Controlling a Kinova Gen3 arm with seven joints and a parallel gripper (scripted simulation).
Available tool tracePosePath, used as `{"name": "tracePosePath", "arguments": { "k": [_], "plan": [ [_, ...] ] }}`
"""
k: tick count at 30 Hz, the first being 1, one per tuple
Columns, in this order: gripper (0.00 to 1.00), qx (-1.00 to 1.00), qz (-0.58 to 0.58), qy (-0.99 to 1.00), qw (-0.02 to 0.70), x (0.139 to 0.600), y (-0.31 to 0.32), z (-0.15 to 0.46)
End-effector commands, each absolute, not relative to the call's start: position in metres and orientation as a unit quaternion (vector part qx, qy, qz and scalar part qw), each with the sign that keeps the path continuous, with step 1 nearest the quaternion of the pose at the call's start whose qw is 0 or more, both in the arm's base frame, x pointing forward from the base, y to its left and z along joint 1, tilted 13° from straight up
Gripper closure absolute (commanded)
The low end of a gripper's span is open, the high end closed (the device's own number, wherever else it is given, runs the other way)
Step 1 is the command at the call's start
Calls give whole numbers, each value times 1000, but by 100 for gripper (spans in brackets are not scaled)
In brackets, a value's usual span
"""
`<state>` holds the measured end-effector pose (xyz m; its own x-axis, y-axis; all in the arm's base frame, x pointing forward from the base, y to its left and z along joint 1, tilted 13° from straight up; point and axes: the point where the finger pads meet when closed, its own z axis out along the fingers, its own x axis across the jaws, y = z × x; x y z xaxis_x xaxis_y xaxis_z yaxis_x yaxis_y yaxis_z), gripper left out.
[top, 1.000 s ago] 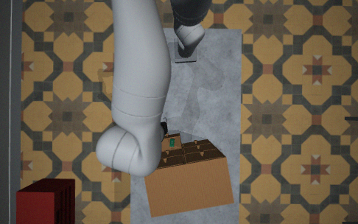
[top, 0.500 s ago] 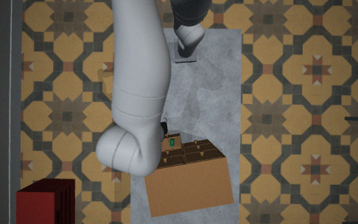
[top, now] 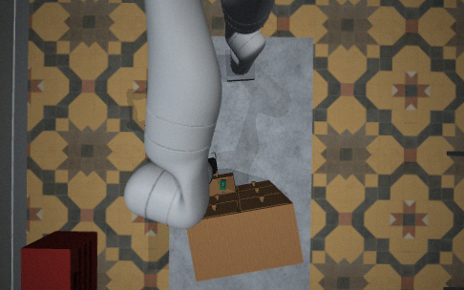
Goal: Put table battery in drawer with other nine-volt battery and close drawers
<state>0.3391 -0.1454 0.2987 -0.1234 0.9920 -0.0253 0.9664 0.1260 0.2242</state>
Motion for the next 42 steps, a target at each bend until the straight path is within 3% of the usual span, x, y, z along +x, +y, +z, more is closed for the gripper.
{"name": "tracePosePath", "arguments": {
  "k": [1, 19, 42],
  "plan": [
    [0, 657, 76, 746, 85, 339, -145, 299],
    [0, 630, 73, 768, 88, 337, -148, 285],
    [0, 374, 44, 920, 105, 322, -171, 165]
  ]
}}
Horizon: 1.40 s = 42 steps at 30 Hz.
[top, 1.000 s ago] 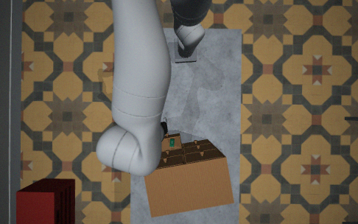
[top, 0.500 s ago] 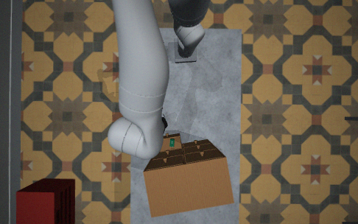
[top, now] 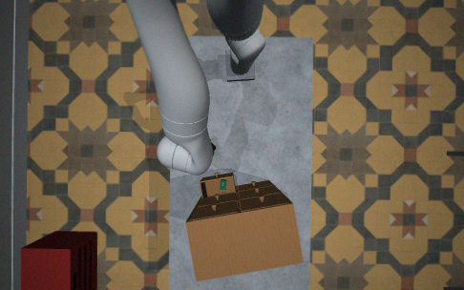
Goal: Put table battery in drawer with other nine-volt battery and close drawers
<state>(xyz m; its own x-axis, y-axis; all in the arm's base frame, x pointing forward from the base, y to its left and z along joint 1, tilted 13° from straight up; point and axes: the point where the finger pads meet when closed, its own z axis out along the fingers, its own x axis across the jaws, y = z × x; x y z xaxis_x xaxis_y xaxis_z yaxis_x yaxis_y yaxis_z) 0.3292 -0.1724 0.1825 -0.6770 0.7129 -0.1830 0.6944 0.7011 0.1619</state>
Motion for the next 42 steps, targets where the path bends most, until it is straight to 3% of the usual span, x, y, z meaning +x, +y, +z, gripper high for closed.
{"name": "tracePosePath", "arguments": {
  "k": [1, 16, 38, 39, 42],
  "plan": [
    [0, 362, 43, 925, 106, 322, -172, 160],
    [0, 266, 32, 957, 110, 316, -180, 119],
    [0, 255, 30, 960, 110, 316, -180, 115],
    [19, 255, 30, 960, 110, 316, -180, 115],
    [19, 255, 30, 960, 110, 316, -180, 115]
  ]
}}
